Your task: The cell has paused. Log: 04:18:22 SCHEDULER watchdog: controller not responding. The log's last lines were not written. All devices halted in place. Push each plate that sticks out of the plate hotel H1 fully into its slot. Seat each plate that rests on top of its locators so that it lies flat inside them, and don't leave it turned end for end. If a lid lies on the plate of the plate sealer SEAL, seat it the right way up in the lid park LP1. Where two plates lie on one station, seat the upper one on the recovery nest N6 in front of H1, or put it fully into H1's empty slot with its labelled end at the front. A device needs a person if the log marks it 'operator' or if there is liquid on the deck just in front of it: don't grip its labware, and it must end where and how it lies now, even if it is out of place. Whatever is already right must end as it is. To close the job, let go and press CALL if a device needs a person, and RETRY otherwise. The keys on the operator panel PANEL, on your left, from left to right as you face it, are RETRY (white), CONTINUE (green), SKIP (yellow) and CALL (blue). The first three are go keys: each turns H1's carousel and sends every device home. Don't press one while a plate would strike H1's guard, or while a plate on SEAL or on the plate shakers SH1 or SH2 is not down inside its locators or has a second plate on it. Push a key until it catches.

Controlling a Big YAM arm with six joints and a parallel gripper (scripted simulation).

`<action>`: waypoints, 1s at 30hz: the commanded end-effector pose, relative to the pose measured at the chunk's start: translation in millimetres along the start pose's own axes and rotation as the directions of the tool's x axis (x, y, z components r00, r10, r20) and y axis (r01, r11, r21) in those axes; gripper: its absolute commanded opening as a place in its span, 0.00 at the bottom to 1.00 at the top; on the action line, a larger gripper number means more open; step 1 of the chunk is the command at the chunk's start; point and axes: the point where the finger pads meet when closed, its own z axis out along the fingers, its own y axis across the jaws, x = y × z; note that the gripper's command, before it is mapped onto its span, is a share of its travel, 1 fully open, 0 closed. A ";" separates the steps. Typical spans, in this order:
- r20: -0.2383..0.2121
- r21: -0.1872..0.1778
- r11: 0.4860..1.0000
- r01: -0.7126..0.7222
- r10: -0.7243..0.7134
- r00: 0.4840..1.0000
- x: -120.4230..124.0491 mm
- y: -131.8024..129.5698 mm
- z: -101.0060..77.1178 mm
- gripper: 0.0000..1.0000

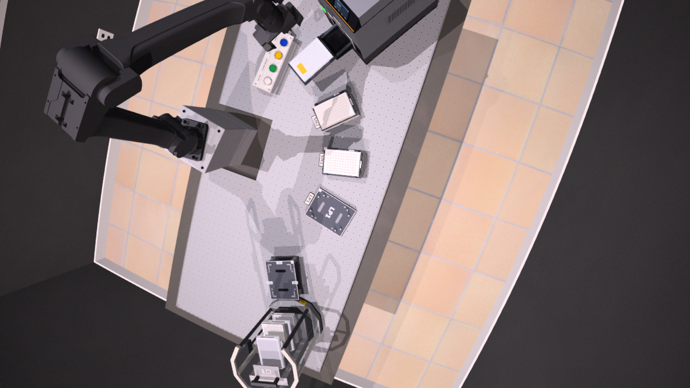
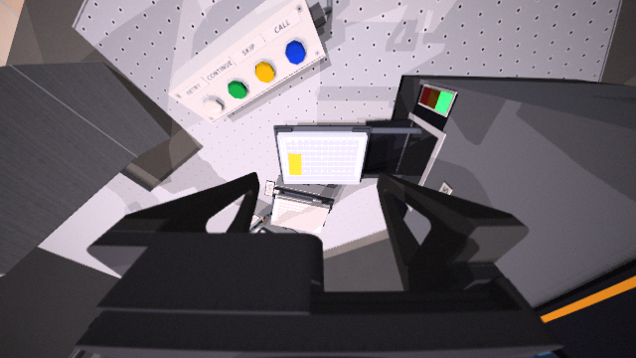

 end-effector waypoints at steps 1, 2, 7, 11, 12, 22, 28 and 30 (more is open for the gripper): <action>0.013 0.065 0.998 -0.002 0.001 1.000 -0.9 -29.3 -22.0 1.00; 0.013 0.065 0.998 -0.002 0.001 1.000 -0.9 -29.3 -22.0 1.00; 0.010 0.050 0.999 -0.001 0.001 1.000 -1.0 -28.3 -6.2 1.00; 0.010 0.049 0.999 -0.007 0.007 1.000 1.9 -28.5 0.0 1.00; 0.009 0.047 0.999 -0.007 0.007 1.000 1.9 -27.7 3.1 1.00; 0.003 0.004 1.000 0.000 0.000 1.000 3.7 -4.4 41.3 1.00; 0.004 0.008 1.000 0.000 0.000 1.000 3.3 -6.7 50.1 1.00; 0.006 0.033 0.999 -0.003 0.003 1.000 -1.6 -16.6 37.4 1.00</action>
